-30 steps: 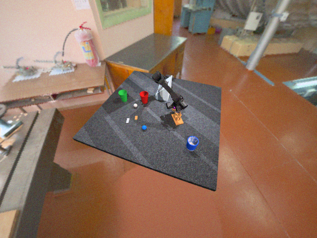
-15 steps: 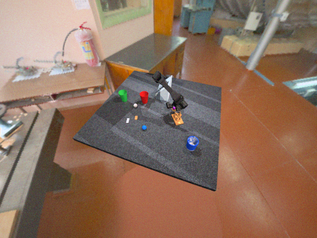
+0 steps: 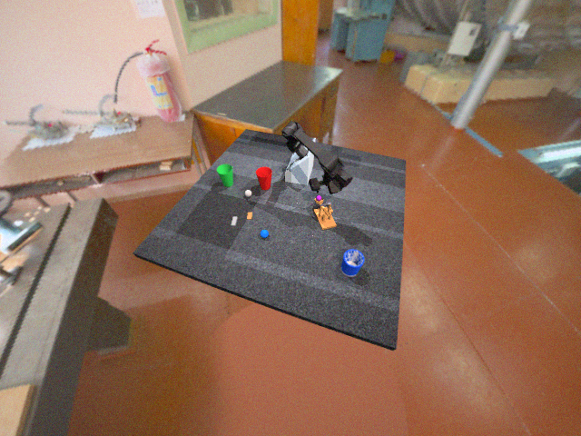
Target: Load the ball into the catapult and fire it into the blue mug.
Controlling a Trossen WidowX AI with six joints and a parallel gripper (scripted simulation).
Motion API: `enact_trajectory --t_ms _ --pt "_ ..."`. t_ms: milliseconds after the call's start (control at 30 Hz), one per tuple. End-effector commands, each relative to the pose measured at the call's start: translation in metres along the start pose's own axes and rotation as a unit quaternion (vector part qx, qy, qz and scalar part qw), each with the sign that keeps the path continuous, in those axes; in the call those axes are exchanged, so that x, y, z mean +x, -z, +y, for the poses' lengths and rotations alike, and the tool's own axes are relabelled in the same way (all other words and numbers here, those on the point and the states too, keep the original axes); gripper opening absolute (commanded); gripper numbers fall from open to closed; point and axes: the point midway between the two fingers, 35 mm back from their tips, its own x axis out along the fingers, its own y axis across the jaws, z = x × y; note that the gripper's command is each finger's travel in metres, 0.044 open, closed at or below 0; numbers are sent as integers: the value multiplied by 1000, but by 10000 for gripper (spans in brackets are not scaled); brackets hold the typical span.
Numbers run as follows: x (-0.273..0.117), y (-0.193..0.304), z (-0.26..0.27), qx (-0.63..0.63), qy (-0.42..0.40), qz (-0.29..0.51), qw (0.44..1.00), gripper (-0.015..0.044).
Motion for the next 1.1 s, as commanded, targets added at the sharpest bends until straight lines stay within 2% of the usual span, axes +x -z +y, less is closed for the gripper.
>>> enact_trajectory --t_ms 0,367,833,1067 --pt "-14 -35 6 -2 -12 -64 998 440" --pt "-67 -136 13 -1 -25 -248 968 440" --pt "-162 -230 -11 34 11 -455 890 440" --pt "-173 -236 -15 40 17 -473 880 440"
